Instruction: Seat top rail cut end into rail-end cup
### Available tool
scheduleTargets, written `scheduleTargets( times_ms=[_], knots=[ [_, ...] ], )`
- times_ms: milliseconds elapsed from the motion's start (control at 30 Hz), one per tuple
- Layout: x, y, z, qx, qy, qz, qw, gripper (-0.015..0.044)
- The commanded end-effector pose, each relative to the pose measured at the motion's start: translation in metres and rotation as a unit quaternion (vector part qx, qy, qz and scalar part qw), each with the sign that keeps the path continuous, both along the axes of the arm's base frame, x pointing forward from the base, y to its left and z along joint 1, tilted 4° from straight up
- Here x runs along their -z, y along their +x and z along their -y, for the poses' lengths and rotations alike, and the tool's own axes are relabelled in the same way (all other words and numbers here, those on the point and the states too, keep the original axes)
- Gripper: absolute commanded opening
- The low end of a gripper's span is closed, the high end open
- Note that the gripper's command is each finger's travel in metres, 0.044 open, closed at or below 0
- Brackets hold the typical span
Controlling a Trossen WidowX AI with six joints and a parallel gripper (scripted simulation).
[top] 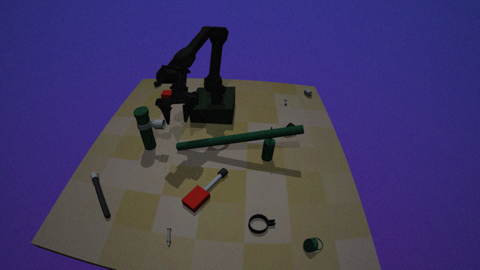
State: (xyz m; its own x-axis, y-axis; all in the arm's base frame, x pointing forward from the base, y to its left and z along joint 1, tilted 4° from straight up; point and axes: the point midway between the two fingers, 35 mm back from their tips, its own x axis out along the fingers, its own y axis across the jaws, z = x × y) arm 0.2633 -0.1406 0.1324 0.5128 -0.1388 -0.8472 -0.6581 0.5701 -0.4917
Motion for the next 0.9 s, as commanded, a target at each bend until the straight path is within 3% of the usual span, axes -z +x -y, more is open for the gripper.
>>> scheduleTargets(
  times_ms=[0, 133, 367, 867],
  knots=[
    [-0.027, -0.002, -0.041, 0.225, 0.118, 0.035, 0.966, 0.0440],
    [-0.041, -0.007, -0.063, 0.346, 0.186, 0.063, 0.918, 0.0440],
    [-0.056, -0.017, -0.085, 0.462, 0.256, 0.095, 0.844, 0.0440],
    [-0.057, -0.017, -0.086, 0.469, 0.260, 0.097, 0.838, 0.0440]
  ],
)
